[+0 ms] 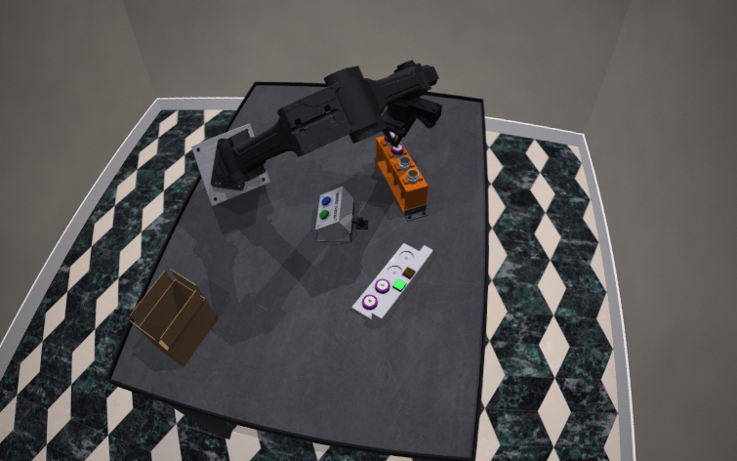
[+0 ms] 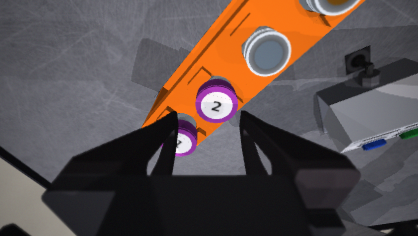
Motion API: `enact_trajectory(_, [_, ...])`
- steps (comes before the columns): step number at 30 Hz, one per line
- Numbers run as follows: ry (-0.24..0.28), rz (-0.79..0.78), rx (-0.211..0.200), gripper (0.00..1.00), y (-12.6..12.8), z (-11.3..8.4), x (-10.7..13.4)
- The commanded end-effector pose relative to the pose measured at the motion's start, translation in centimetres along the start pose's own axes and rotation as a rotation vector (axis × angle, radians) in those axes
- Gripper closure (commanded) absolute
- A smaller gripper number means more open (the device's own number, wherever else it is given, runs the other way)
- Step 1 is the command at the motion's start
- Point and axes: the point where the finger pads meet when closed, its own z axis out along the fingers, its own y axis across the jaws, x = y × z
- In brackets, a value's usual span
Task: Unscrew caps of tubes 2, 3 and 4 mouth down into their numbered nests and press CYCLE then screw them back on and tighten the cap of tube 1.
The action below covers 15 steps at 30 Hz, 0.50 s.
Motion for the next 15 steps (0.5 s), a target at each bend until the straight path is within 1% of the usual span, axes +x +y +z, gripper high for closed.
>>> enact_trajectory(1, [-0.005,0.039,-0.017,0.51,1.0,-1.8,-1.1])
enact_trajectory(3, [-0.011,0.046,-0.028,0.51,1.0,-2.9,-1.4])
enact_trajectory(5, [-0.010,0.045,-0.028,0.51,1.0,-3.5,-1.4])
enact_trajectory(6, [-0.001,0.043,-0.008,0.51,0.8,-2.6,-1.2])
enact_trajectory(8, [-0.001,0.043,-0.008,0.51,0.8,-2.6,-1.2])
enact_trajectory(9, [0.015,0.038,0.024,0.51,0.0,-1.2,-0.7])
enact_trajectory(10, [0.016,0.036,0.026,0.51,-0.1,-1.2,-0.6])
enact_trajectory(11, [0.001,0.031,-0.001,0.51,0.3,-2.2,-0.7])
enact_trajectory(15, [0.001,0.031,-0.001,0.51,0.3,-2.2,-0.7])
